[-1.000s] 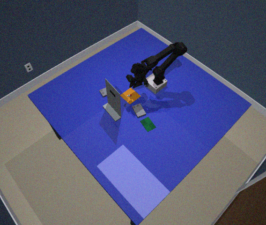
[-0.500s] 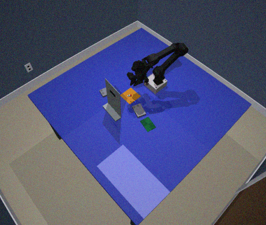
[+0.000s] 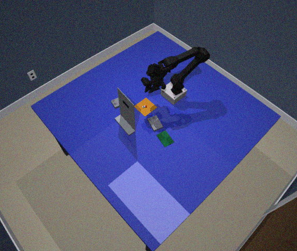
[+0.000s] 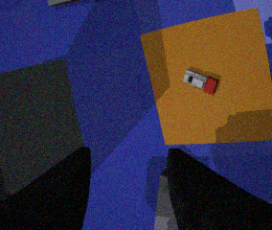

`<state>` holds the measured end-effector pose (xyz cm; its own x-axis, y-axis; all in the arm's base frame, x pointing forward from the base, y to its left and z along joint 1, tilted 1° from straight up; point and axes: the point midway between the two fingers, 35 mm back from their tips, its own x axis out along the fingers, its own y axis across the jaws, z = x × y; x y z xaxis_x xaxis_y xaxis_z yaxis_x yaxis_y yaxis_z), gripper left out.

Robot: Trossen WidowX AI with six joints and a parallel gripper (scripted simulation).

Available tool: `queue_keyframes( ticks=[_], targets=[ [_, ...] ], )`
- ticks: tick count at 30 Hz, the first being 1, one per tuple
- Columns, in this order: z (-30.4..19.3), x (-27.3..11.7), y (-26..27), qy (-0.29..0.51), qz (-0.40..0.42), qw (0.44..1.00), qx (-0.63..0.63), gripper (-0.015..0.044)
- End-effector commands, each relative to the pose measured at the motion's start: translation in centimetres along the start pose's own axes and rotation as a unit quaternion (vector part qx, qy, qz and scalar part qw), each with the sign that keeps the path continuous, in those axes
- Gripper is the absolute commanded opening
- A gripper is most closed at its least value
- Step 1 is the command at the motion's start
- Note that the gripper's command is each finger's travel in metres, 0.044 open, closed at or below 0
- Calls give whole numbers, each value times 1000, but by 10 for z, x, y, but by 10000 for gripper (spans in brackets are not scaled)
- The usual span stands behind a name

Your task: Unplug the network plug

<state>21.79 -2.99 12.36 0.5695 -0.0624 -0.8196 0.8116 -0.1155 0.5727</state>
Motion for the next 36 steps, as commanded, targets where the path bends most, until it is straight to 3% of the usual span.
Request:
queue_keyframes(
  ticks=[1,23,33,36],
  targets=[
    [0,-13,11,2,3,1000,-2,156],
    [-1,-64,39,2,5,1000,-3,156],
    [-1,-64,39,2,5,1000,-3,419],
    [-1,-64,39,2,5,1000,-3,440]
  ],
)
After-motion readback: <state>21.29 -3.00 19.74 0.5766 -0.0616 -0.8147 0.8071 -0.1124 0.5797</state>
